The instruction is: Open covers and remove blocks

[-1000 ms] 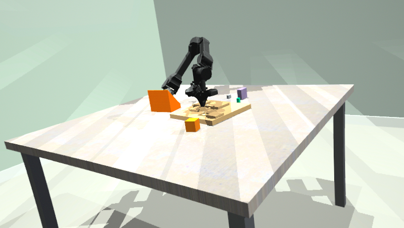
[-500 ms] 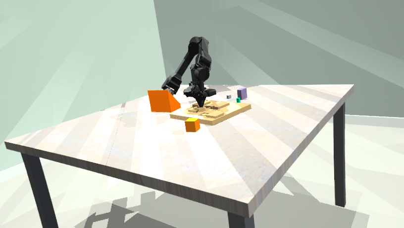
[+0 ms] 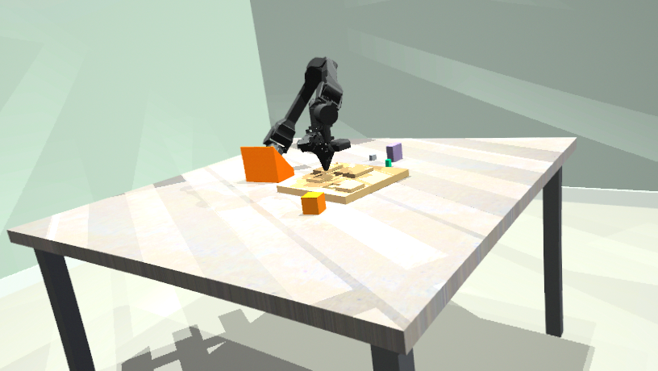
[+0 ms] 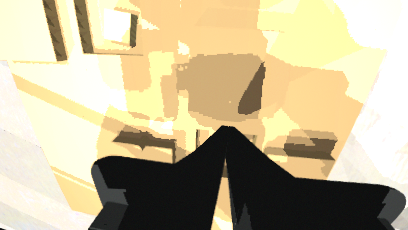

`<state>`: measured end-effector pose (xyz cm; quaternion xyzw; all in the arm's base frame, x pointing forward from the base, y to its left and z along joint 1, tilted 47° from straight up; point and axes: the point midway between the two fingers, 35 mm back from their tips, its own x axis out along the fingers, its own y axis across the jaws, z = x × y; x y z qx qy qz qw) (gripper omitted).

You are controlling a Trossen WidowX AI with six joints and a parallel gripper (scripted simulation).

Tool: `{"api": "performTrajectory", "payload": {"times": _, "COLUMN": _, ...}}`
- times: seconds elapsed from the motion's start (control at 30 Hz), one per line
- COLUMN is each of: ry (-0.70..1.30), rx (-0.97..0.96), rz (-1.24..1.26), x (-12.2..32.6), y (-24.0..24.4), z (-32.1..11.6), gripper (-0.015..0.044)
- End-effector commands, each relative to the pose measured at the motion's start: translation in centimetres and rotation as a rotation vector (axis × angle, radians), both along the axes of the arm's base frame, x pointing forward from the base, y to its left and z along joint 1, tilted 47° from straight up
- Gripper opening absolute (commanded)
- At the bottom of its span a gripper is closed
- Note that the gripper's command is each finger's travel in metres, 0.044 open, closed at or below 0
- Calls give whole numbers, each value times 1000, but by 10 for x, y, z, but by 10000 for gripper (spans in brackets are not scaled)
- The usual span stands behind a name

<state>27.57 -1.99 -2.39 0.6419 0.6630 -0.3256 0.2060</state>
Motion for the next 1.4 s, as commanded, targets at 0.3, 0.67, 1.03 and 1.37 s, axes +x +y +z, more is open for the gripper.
{"api": "performTrajectory", "payload": {"times": 0.3, "ry": -5, "rx": -6, "rz": 1, "x": 2, "y": -15, "z": 10, "gripper": 0}}
{"api": "performTrajectory", "payload": {"times": 0.67, "ry": 0, "rx": 0, "rz": 0, "x": -6, "y": -18, "z": 20, "gripper": 0}}
{"api": "performTrajectory", "payload": {"times": 1.03, "ry": 1, "rx": -2, "rz": 1, "x": -58, "y": -6, "z": 55, "gripper": 0}}
{"api": "performTrajectory", "payload": {"times": 1.37, "ry": 2, "rx": -2, "rz": 2, "x": -86, "y": 3, "z": 68, "gripper": 0}}
